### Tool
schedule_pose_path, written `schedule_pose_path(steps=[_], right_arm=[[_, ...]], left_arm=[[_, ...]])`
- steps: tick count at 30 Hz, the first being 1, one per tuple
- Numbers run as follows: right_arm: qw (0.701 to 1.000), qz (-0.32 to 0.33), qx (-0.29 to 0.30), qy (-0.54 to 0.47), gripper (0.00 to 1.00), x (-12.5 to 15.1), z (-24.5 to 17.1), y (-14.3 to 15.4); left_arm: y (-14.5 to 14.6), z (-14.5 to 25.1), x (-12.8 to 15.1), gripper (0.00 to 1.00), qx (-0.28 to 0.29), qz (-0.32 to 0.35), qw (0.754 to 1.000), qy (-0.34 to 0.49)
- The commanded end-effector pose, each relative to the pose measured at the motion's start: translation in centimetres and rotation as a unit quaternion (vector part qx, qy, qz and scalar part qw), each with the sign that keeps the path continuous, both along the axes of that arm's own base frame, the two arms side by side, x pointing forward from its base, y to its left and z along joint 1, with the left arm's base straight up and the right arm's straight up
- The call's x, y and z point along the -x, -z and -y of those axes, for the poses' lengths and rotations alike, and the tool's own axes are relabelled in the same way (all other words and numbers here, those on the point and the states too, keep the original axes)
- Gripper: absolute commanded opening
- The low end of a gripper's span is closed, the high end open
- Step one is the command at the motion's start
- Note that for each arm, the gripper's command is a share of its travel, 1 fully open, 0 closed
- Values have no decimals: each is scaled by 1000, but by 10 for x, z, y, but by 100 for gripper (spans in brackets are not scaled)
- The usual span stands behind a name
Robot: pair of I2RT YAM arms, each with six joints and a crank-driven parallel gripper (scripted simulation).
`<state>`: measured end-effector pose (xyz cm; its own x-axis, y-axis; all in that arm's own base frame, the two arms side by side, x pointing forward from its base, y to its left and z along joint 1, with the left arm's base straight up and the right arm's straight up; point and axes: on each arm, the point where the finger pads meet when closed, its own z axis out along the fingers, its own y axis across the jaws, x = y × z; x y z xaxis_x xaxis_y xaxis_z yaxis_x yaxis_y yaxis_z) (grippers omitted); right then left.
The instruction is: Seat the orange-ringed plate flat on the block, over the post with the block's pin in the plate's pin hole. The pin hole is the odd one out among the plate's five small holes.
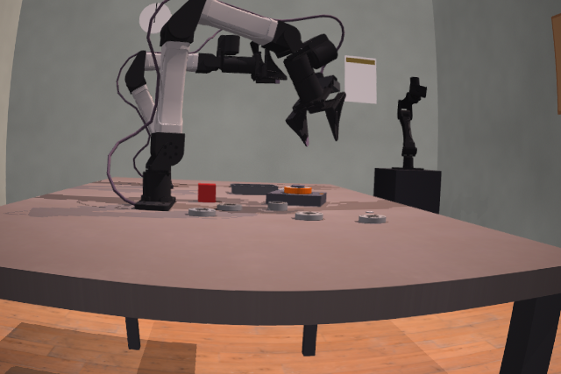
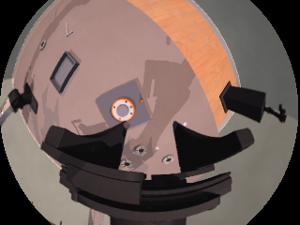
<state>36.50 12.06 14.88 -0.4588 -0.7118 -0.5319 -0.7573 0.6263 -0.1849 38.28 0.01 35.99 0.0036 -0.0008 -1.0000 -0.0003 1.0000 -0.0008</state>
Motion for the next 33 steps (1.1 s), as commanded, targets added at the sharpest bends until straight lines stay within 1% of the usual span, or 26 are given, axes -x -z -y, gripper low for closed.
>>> schedule_pose_path(steps=[1, 2, 3, 5, 11, 14, 16, 19, 20, 22, 25, 26, 28, 30, 31, 32, 33], right_arm=[[994, 77, -36, 75, 86, -22, 14, -29], [991, 92, -44, 91, 86, -25, 19, -36], [988, 105, -52, 104, 86, -27, 23, -43], [981, 131, -69, 129, 86, -32, 30, -55], [951, 204, -119, 199, 86, -39, 52, -93], [947, 211, -128, 204, 86, -40, 51, -97], [934, 237, -145, 226, 86, -41, 63, -112], [912, 273, -171, 254, 86, -41, 75, -134], [904, 284, -180, 262, 86, -40, 79, -140], [888, 307, -198, 278, 86, -39, 86, -155], [863, 339, -224, 299, 86, -36, 97, -174], [855, 349, -233, 306, 86, -34, 100, -181], [837, 369, -250, 318, 86, -31, 107, -193], [837, 369, -250, 318, 86, -31, 107, -193], [832, 372, -258, 321, 86, -31, 107, -194], [818, 389, -267, 328, 86, -26, 114, -206], [811, 397, -274, 331, 86, -24, 117, -211]], left_arm=[[-10, 2, -2, 100, -1, 7, 1000, 1], [-18, 2, -1, 100, -1, 21, 1000, 1], [-16, 2, -2, 100, -1, 19, 1000, 1], [0, 3, -3, 100, -2, -1, 1000, 2], [-6, -1, -2, 100, -3, 1, 1000, -2], [-6, 0, -1, 100, -2, 7, 1000, -1], [-12, -2, -4, 100, -3, 11, 1000, -2], [2, -3, -5, 100, -3, -9, 1000, -3], [2, -3, -5, 100, -3, -8, 1000, -3], [-9, -4, -6, 100, -4, 8, 1000, -4], [-10, -1, -3, 100, -3, 7, 1000, 0], [-3, -1, -1, 100, -3, 1, 1000, 0], [0, -1, 1, 100, -3, -4, 1000, 1], [0, -1, 1, 100, -3, -4, 1000, 1], [-5, 0, 0, 100, -2, 5, 1000, 1], [-6, -1, 0, 100, -3, 8, 1000, 1], [-10, 0, 2, 100, -3, 13, 1000, 2]])
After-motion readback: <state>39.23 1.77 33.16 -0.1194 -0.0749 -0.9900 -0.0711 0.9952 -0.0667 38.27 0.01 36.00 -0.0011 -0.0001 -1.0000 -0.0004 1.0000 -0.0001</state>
